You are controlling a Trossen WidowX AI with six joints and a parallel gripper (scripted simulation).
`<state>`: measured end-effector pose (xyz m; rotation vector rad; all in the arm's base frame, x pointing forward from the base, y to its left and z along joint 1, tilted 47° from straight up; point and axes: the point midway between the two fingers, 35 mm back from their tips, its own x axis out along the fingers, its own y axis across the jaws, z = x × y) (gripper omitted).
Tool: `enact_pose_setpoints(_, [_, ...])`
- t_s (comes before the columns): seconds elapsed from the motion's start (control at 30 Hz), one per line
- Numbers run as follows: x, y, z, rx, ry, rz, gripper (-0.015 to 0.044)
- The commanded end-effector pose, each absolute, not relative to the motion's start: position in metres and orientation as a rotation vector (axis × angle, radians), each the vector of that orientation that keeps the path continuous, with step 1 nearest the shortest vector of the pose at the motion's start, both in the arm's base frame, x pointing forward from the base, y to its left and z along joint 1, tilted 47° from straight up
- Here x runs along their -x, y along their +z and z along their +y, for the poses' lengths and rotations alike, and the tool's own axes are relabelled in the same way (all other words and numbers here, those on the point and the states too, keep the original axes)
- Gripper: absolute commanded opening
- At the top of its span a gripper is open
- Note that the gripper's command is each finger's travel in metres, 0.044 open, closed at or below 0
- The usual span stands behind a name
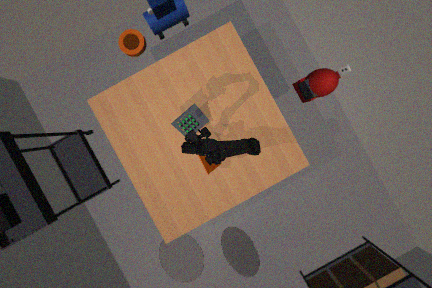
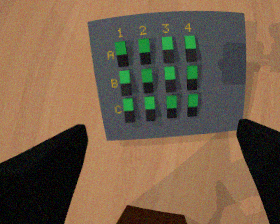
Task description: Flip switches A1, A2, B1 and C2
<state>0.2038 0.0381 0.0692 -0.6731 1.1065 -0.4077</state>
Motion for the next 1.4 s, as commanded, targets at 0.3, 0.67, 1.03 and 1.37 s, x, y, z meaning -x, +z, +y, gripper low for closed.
enact_pose_setpoints(0.3, [-0.27,-0.015,0.018,0.719,-0.407,1.14,0.0137])
enact_pose_setpoints(0.67, [-0.277,-0.026,0.01,0.723,-0.411,1.148,0.0])
enact_pose_setpoints(1.03, [-0.288,-0.045,-0.009,0.722,-0.42,1.165,0.0])
enact_pose_setpoints(1.37, [-0.293,-0.054,-0.018,0.722,-0.421,1.165,0.0])
